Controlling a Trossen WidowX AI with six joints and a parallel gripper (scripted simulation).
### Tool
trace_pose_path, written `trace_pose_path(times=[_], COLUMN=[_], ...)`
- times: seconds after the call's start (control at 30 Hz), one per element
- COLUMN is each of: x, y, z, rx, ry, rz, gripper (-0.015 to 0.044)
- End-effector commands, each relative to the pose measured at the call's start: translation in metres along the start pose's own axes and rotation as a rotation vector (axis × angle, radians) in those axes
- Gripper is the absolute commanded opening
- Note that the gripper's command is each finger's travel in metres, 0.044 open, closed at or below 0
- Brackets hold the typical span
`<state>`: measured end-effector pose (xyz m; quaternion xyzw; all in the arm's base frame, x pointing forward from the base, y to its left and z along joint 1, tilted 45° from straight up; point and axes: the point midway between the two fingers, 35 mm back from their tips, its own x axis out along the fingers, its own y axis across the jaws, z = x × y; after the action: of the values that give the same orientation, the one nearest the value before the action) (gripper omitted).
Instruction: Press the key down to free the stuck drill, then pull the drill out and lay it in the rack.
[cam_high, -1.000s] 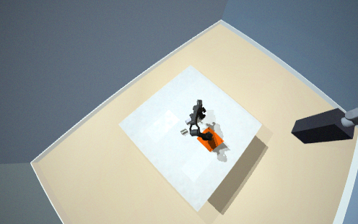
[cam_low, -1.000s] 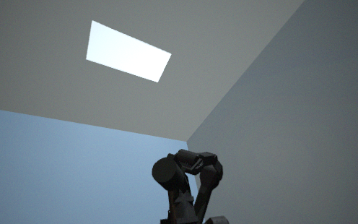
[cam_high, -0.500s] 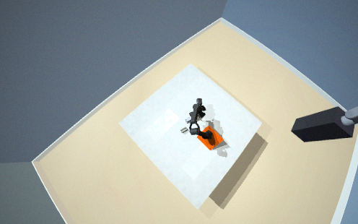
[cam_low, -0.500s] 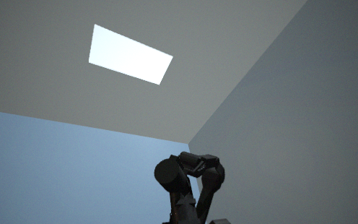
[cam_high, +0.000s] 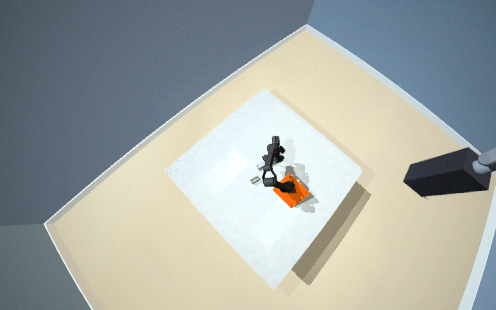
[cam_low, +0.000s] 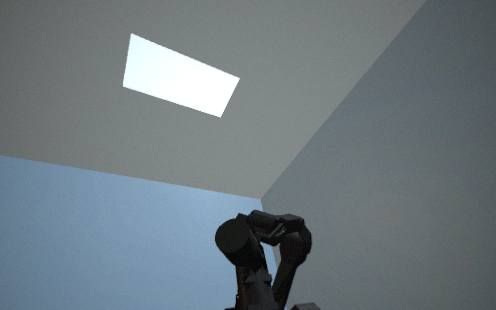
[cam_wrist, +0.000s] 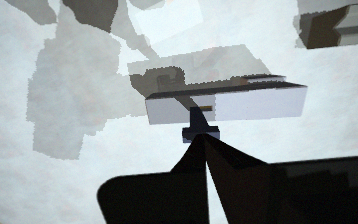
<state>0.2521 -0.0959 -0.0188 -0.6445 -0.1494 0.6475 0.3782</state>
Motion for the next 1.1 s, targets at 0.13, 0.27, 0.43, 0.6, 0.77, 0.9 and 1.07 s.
trace_pose_path(times=[0.13,0.27,0.43,0.6,0.77,0.9,1.07], x=[0.014,0.016,0.017,0.019,0.020,0.022,0.024], y=[-0.002,-0.002,-0.002,-0.002,-0.003,-0.003,-0.003], z=[0.009,0.009,0.009,0.010,0.010,0.011,0.011], rx=[0.010,0.010,0.010,0.010,0.010,0.010,0.010], ry=[-0.040,-0.040,-0.040,-0.040,-0.040,-0.040,-0.040], rz=[-0.009,-0.010,-0.010,-0.010,-0.010,-0.010,-0.010], gripper=[0.0000,0.0000,0.0000,0.0000,0.0000,0.0000,0.0000])
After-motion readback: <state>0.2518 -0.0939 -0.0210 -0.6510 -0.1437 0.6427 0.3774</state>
